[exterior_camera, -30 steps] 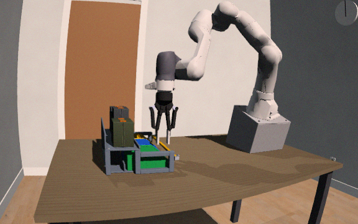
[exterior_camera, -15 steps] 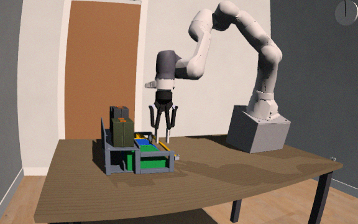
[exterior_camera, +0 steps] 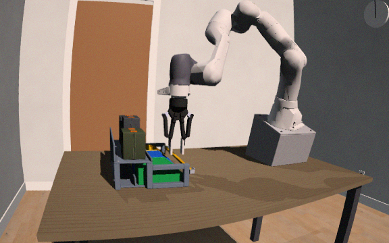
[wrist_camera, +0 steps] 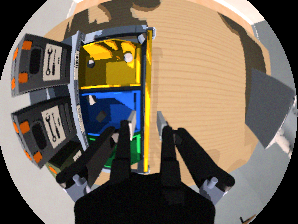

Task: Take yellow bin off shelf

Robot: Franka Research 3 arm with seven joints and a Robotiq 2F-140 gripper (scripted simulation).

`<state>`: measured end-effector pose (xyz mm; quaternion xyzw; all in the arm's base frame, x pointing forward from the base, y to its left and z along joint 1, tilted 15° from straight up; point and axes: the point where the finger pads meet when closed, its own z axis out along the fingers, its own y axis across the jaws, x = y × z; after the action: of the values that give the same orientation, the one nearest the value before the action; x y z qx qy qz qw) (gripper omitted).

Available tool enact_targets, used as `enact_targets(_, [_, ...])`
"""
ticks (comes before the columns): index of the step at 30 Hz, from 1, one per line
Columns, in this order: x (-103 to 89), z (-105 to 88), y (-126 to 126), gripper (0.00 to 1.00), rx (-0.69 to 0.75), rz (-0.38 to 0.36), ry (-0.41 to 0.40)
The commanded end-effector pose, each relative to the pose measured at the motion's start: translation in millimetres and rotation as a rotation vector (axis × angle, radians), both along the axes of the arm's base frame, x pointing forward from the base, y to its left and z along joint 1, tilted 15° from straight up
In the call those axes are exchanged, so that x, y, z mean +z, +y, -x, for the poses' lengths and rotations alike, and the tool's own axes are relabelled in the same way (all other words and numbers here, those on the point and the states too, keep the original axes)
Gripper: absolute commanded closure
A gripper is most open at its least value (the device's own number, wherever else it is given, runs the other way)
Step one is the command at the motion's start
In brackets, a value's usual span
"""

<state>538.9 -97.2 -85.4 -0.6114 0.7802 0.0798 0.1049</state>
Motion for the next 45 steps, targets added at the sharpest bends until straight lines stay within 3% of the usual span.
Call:
enact_targets(1, [1.0,0.8,0,0.72,-0.001,0.000,0.001])
enact_targets(33, [3.1,2.7,0,0.72,-0.003,-0.001,0.003])
enact_targets(38, [-6.9,1.1,2,0.72,-0.003,-0.001,0.003])
enact_targets(45, [-6.9,1.1,2,0.72,-0.003,-0.001,0.003])
